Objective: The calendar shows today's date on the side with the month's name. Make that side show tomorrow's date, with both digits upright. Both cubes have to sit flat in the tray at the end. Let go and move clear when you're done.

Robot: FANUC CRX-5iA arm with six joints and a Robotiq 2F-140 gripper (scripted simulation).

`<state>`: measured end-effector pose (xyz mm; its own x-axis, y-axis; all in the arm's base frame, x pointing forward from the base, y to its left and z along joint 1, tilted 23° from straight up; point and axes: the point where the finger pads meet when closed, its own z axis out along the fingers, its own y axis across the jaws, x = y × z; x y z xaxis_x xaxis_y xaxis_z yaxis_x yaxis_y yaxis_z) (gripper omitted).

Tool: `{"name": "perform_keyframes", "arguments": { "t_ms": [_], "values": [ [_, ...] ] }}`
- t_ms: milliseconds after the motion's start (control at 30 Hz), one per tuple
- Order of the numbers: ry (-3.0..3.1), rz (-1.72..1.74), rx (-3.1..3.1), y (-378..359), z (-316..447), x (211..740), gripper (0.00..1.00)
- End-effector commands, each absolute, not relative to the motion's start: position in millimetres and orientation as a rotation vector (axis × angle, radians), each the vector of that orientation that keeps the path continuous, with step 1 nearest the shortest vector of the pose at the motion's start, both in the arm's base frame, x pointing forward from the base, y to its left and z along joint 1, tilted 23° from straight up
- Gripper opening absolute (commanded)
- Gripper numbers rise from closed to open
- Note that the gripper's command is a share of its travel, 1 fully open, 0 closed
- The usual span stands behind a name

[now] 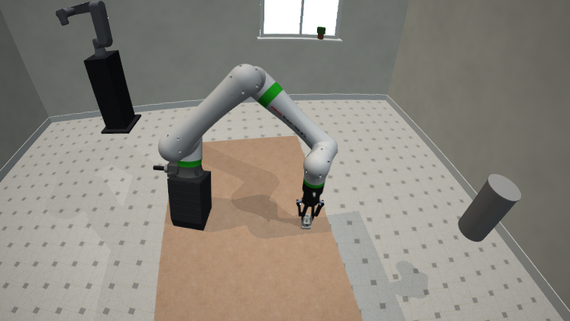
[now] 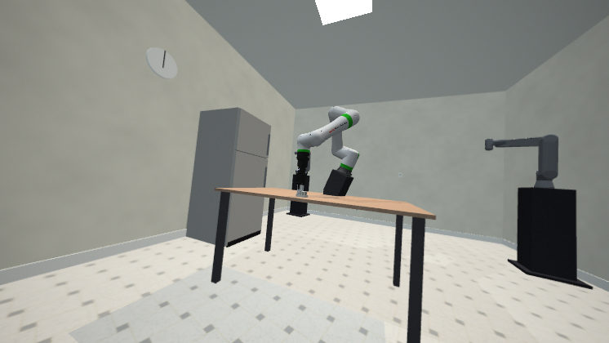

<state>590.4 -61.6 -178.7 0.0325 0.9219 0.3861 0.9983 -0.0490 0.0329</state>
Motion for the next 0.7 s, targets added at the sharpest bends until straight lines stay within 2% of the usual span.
{"name": "perform_keyframes", "arguments": {
  "t_ms": [0, 333, 667],
  "values": [
    [-1.978, -0.449, -2.064, -61.8, -178.5, 590.5, 0.28],
    [-1.978, -0.449, -2.064, -61.8, -178.5, 590.5, 0.36],
    [-1.978, -0.449, -2.064, -61.8, -178.5, 590.5, 0.36]
  ]
}}
